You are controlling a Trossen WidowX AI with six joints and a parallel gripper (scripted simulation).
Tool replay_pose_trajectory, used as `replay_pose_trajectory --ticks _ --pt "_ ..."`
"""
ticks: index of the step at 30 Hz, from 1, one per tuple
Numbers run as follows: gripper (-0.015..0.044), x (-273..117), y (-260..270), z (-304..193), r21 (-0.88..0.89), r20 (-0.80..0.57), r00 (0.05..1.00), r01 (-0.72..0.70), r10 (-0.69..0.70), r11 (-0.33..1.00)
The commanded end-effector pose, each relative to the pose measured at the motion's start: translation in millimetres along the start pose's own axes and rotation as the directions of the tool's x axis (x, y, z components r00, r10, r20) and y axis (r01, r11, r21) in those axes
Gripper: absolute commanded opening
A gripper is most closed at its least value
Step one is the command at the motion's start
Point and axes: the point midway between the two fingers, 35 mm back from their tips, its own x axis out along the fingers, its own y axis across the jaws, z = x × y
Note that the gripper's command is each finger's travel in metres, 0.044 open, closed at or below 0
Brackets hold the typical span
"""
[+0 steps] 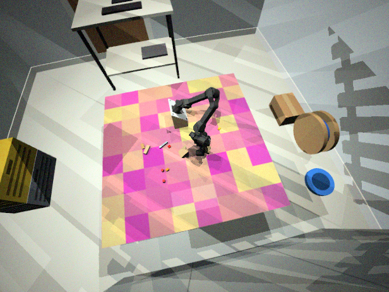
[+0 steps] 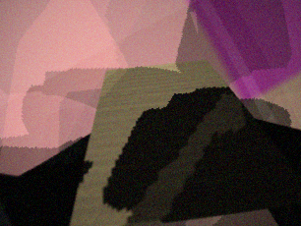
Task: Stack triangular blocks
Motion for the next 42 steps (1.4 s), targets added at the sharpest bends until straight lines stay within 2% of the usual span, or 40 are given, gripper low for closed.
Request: replay_pose_trajectory --ticks 1,13,26,34,42 --pt "0.0000 -7.1 3.1 22.7 -0.020 -0.291 0.957 0.006 -0.012 1.000" --pt "0.0000 -7.0 4.4 46.7 -0.021 -0.570 0.822 0.004 -0.015 1.000" --pt "0.0000 0.8 5.5 71.4 -0.021 -0.810 0.586 0.002 -0.018 1.000" --pt "0.0000 9.1 6.1 84.6 -0.020 -0.910 0.414 0.002 -0.019 1.000" --pt "0.0000 10.2 6.4 86.3 -0.019 -0.919 0.393 0.002 -0.019 1.000"
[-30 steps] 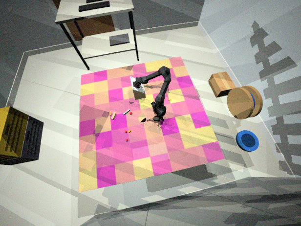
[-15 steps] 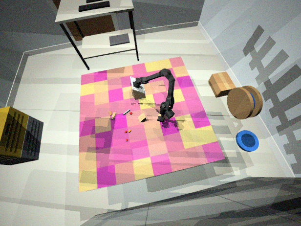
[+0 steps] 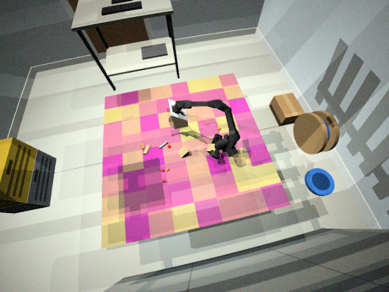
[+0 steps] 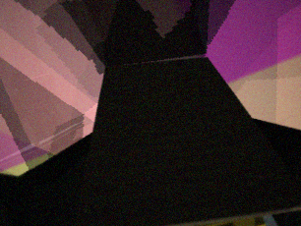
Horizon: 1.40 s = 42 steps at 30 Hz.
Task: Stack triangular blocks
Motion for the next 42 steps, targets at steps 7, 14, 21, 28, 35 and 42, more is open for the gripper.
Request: replay_pose_trajectory --ticks 7,14,21,28,35,42 --pt "0.0053 -3.5 10.6 7.9 -0.039 -0.132 0.991 0.003 -0.008 0.999" --pt "0.0236 -3.5 10.6 7.9 -0.039 -0.132 0.991 0.003 -0.008 0.999" --pt "0.0420 -3.5 10.6 7.9 -0.039 -0.132 0.991 0.003 -0.008 0.999" --pt "0.0440 -3.5 10.6 7.9 -0.039 -0.132 0.991 0.003 -0.008 0.999" --pt "0.0440 -3.5 10.6 7.9 -0.039 -0.132 0.991 0.003 -0.008 0.999" --pt "0.0440 -77.4 9.5 -42.5 -0.034 -0.068 0.994 0.079 -0.081 0.996"
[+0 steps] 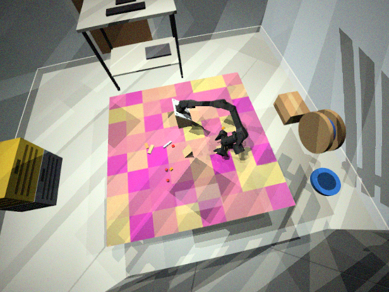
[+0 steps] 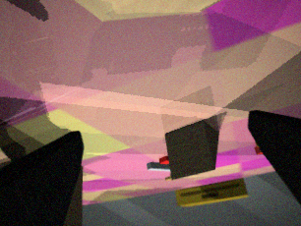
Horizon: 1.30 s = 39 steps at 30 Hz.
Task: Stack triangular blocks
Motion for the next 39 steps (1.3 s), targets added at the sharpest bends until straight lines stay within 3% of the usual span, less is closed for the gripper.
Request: replay_pose_trajectory --ticks 1,9,14,20,28,39 --pt "0.0440 -49.2 -0.2 -42.6 0.022 0.048 0.996 0.069 -0.070 0.997" --pt "0.0440 -48.2 -11.8 -35.6 0.060 0.104 0.990 0.094 -0.100 0.994" --pt "0.0440 -11.5 -63.0 -3.1 0.209 0.371 0.910 0.116 -0.188 0.971" --pt "0.0440 16.0 -101.0 15.9 0.306 0.634 0.730 0.066 -0.255 0.950" --pt "0.0440 42.7 -98.7 7.8 0.330 0.751 0.623 -0.068 -0.219 0.941" --pt "0.0440 53.7 -88.5 -4.4 0.291 0.867 0.456 -0.139 -0.200 0.947"
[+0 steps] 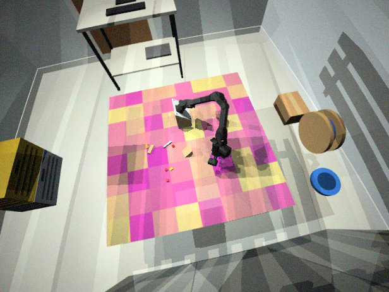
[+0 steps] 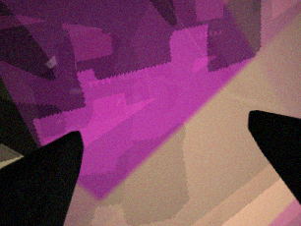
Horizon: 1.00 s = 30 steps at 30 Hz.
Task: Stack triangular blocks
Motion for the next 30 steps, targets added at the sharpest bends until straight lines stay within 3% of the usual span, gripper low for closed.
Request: replay_pose_trajectory --ticks 1,19,30 --pt "0.0440 3.2 5.8 -36.8 0.100 0.332 0.938 -0.139 0.098 0.985" --pt "0.0440 -31.4 46.5 -65.0 -0.017 0.548 0.805 -0.260 0.226 0.966" --pt "0.0440 -55.0 71.1 -69.7 -0.158 0.609 0.737 -0.251 0.295 0.955"
